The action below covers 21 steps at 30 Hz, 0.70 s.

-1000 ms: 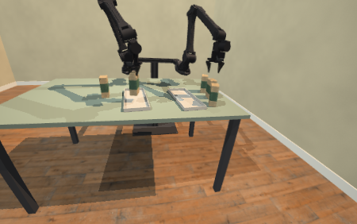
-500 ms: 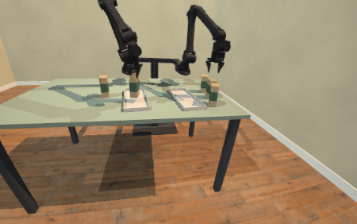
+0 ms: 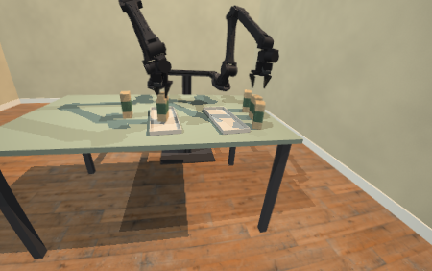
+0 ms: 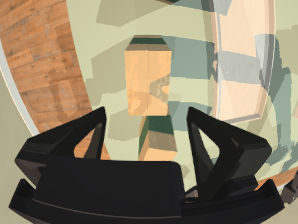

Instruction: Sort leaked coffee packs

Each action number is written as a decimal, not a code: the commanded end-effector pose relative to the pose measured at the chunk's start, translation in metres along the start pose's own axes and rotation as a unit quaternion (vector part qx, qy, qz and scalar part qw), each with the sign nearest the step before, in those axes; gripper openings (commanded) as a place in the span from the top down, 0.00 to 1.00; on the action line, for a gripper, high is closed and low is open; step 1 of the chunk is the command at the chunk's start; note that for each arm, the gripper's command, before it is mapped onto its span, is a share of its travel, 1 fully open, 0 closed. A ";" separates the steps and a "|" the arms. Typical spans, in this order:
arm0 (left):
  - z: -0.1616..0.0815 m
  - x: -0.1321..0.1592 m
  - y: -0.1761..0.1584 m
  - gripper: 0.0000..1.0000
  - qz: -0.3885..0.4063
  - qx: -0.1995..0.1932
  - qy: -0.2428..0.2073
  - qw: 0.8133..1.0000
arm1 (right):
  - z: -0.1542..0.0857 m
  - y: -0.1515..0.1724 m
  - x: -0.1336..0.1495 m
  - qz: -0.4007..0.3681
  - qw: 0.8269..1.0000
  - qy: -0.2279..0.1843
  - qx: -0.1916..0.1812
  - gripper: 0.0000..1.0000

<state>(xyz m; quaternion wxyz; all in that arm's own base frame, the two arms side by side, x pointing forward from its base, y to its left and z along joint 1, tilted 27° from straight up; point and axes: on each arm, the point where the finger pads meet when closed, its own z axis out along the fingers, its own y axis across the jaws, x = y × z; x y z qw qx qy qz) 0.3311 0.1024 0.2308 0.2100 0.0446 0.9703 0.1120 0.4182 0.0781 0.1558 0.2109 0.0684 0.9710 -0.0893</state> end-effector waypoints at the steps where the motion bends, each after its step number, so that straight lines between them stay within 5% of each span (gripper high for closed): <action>1: -0.008 -0.011 0.004 0.24 -0.003 -0.004 -0.012 1.000 | 0.000 -0.001 -0.013 0.006 1.000 -0.015 -0.005 0.77; 7: -0.008 -0.011 0.004 0.24 -0.003 -0.004 -0.012 1.000 | 0.010 0.000 -0.006 0.000 1.000 -0.008 -0.004 0.77; 8: -0.008 -0.011 0.004 0.24 -0.003 -0.004 -0.012 1.000 | -0.013 0.005 -0.029 0.011 0.999 -0.040 -0.018 0.77; 21: -0.008 -0.011 0.004 0.24 -0.003 -0.004 -0.012 1.000 | 0.000 0.003 -0.016 0.006 1.000 -0.020 -0.009 0.77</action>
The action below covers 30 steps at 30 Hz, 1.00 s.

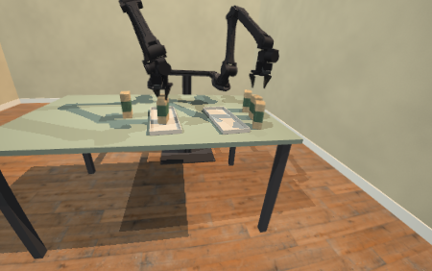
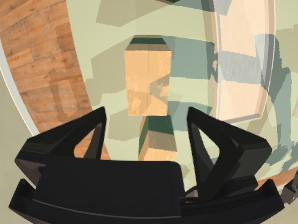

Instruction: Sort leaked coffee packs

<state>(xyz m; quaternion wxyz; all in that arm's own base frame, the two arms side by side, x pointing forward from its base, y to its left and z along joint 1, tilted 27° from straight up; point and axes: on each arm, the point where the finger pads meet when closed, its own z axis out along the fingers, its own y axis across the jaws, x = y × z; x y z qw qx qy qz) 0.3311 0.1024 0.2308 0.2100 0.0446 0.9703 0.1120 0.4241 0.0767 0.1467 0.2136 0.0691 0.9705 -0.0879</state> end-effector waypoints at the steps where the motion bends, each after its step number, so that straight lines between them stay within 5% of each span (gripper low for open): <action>1: -0.008 -0.011 0.004 0.24 -0.003 -0.004 -0.012 1.000 | -0.010 0.003 -0.014 0.005 1.000 -0.017 -0.007 0.77; 30: -0.008 -0.011 0.004 0.24 -0.003 -0.004 -0.012 1.000 | -0.005 0.003 -0.014 0.005 1.000 -0.017 -0.007 0.77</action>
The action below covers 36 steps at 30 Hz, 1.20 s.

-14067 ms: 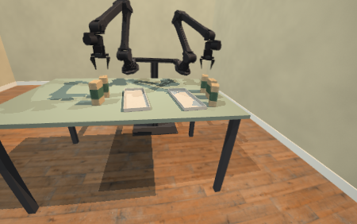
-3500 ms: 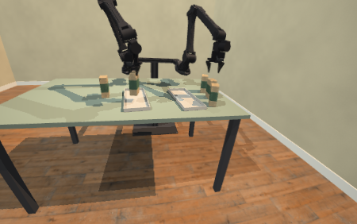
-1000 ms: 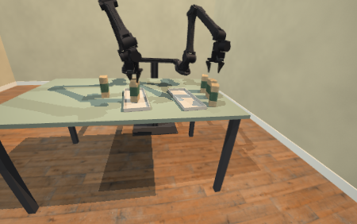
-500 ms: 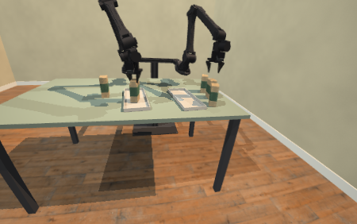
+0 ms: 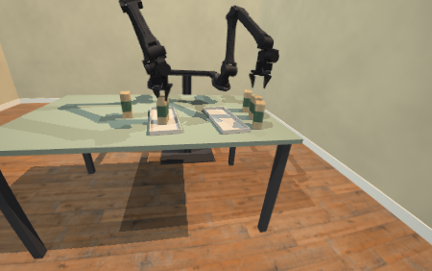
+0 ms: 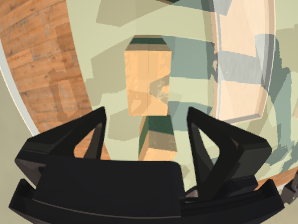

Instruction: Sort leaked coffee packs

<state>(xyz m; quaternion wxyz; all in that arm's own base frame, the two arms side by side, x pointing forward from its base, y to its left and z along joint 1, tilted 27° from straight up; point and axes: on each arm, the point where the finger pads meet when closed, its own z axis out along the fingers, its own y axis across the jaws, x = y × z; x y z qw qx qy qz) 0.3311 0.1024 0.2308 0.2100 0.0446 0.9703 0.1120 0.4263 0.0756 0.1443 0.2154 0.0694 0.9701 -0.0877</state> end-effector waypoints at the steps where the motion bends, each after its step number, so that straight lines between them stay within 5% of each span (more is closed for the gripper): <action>1: -0.008 -0.011 0.004 0.24 -0.003 -0.004 -0.012 1.000 | -0.008 0.003 -0.013 0.005 1.000 -0.015 -0.007 0.77; 15: -0.008 -0.011 0.004 0.24 -0.003 -0.004 -0.012 1.000 | -0.007 0.003 -0.013 0.005 1.000 -0.015 -0.007 0.77; 16: -0.008 -0.011 0.004 0.24 -0.003 -0.004 -0.012 1.000 | -0.007 0.003 -0.013 0.005 1.000 -0.015 -0.007 0.24; 36: -0.008 -0.011 0.004 0.24 -0.003 -0.004 -0.012 1.000 | -0.007 0.003 -0.013 0.005 1.000 -0.015 -0.007 0.24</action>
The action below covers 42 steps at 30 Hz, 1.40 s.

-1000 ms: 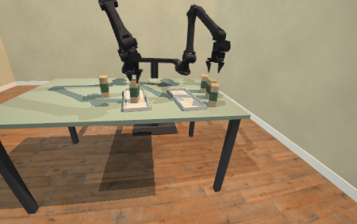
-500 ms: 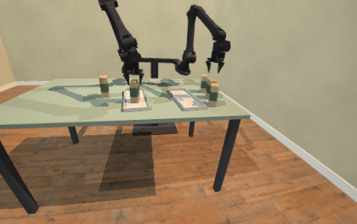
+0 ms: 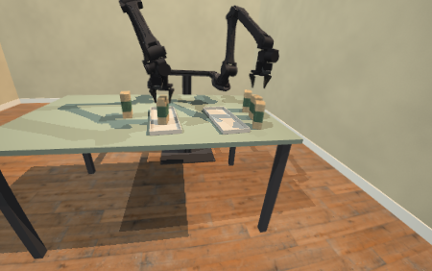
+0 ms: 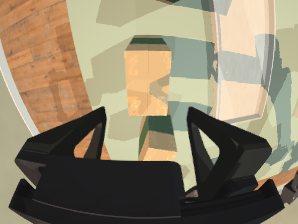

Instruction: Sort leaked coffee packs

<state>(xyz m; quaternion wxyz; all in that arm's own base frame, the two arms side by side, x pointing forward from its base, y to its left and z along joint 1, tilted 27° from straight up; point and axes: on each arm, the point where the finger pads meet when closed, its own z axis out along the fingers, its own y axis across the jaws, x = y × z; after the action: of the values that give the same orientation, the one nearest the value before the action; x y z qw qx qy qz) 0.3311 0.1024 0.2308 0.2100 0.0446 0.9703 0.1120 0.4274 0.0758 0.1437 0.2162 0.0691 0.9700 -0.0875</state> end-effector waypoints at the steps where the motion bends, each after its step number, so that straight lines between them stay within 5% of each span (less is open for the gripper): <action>1: -0.008 -0.011 0.004 0.24 -0.003 -0.004 -0.012 1.000 | -0.008 0.002 -0.013 0.005 1.000 -0.014 -0.007 0.24; 15: -0.008 -0.011 0.004 0.24 -0.003 -0.004 -0.012 1.000 | -0.008 0.002 -0.013 0.005 1.000 -0.014 -0.007 0.24; 16: -0.008 -0.011 0.004 0.24 -0.003 -0.004 -0.012 1.000 | -0.032 0.008 -0.022 0.009 0.999 -0.028 -0.015 0.24; 20: -0.008 -0.011 0.004 0.24 -0.003 -0.004 -0.012 1.000 | -0.067 0.006 -0.022 0.010 0.999 -0.030 -0.015 0.24; 22: -0.008 -0.011 0.004 0.24 -0.003 -0.004 -0.012 1.000 | -0.067 0.006 -0.022 0.010 0.999 -0.030 -0.015 0.24; 27: -0.008 -0.011 0.004 0.24 -0.003 -0.004 -0.012 1.000 | -0.110 0.005 -0.020 0.011 0.999 -0.030 -0.017 0.24; 29: -0.008 -0.011 0.004 0.24 -0.003 -0.004 -0.012 1.000 | -0.112 0.005 -0.020 0.011 0.999 -0.030 -0.017 0.24; 32: -0.008 -0.011 0.004 0.24 -0.003 -0.004 -0.012 1.000 | -0.079 -0.002 0.003 0.005 1.000 0.008 0.005 0.24; 42: -0.008 -0.011 0.004 0.24 -0.003 -0.004 -0.012 1.000 | -0.095 0.002 -0.012 0.006 1.000 -0.016 -0.008 0.24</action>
<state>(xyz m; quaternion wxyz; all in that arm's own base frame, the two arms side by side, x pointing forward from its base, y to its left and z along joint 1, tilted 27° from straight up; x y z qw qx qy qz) 0.3311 0.1024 0.2308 0.2100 0.0446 0.9703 0.1120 0.3944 0.0935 0.2182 0.2180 0.0680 0.9698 -0.0856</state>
